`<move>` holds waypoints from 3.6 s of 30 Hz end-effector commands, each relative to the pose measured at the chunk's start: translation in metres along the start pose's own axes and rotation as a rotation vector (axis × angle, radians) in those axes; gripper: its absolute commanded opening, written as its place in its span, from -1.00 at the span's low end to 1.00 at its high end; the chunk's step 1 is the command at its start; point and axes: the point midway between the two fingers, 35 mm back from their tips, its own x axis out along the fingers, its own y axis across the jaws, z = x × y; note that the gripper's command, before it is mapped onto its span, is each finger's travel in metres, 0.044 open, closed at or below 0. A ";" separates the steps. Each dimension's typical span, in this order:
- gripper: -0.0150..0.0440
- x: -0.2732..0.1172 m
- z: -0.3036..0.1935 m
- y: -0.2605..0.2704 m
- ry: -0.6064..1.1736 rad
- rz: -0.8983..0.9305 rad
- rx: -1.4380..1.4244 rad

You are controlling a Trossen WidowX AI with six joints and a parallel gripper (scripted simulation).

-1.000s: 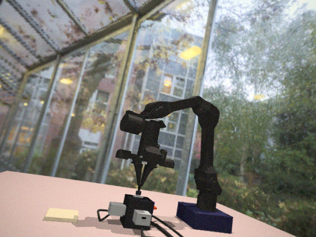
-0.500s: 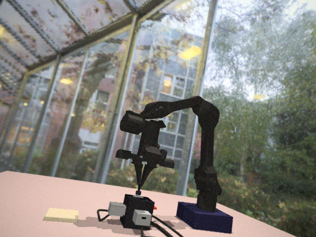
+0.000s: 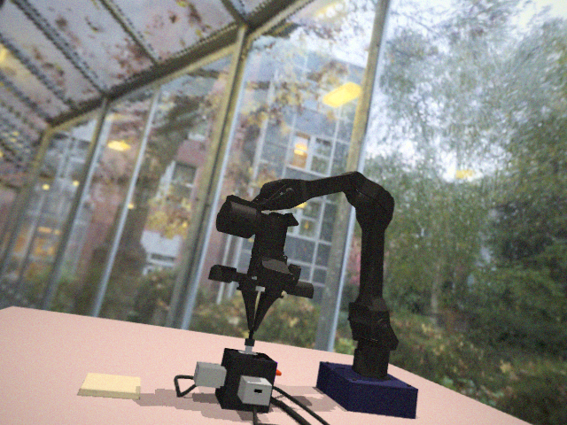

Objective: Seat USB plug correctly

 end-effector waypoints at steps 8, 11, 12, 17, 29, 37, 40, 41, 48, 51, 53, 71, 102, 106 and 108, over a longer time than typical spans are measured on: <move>-0.49 -0.008 0.000 -0.001 -0.001 -0.005 0.000; -0.49 -0.010 0.000 -0.001 -0.001 -0.005 0.000; -0.49 -0.011 0.000 -0.001 -0.001 -0.005 0.000; -0.49 -0.014 0.000 -0.001 -0.001 -0.005 0.000; -0.49 -0.022 0.000 -0.001 -0.001 -0.005 0.000; -0.49 -0.022 0.000 0.000 0.000 -0.001 0.055; -0.49 -0.022 0.000 0.000 0.000 -0.001 0.141; -0.49 -0.021 0.000 0.000 0.000 -0.001 0.169; -0.49 -0.021 0.000 0.000 0.000 -0.001 0.352; -0.49 -0.021 0.000 0.000 0.000 -0.001 0.431; -0.49 -0.021 0.000 0.000 0.000 -0.001 0.483; -0.49 -0.021 0.000 0.000 0.000 -0.001 0.955; -0.49 -0.021 0.000 0.000 -0.001 0.000 1.766; -0.49 -0.021 0.000 0.000 -0.001 0.000 1.871; -0.49 -0.021 0.000 0.000 -0.001 0.000 1.923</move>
